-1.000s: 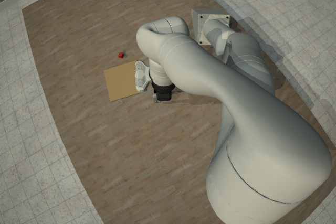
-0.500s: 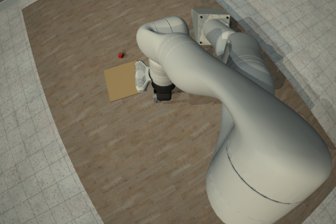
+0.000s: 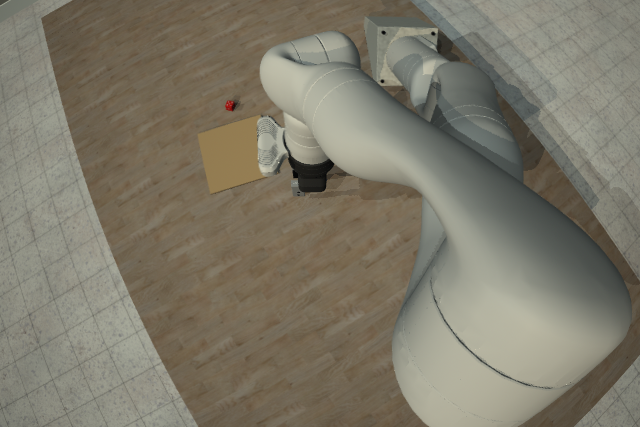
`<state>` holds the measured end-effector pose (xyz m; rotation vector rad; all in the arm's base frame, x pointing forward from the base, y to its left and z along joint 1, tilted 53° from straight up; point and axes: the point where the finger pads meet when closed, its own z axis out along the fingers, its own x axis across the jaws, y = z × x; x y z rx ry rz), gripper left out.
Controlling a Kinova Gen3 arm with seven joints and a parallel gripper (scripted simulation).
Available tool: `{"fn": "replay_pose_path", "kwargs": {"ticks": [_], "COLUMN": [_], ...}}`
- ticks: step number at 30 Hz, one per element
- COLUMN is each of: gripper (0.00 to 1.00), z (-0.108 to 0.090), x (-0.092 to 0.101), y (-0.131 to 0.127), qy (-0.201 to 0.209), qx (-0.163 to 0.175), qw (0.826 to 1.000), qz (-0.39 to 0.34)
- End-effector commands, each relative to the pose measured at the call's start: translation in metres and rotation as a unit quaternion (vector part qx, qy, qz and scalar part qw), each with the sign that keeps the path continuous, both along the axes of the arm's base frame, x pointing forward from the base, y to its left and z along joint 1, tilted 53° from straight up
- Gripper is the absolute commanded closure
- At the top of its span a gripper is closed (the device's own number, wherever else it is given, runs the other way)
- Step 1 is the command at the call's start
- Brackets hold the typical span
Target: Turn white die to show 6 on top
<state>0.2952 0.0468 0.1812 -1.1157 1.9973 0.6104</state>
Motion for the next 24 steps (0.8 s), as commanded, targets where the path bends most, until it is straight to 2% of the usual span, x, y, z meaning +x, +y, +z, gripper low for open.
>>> {"fn": "replay_pose_path", "kwargs": {"ticks": [1, 24], "gripper": [0.36, 0.36], "z": [0.0, -0.012], "x": [0.0, 0.007], "y": [0.0, 0.014], "qy": [0.0, 0.008], "qx": [0.0, 0.003], "qw": [1.0, 1.0], "qz": [0.0, 0.008]}}
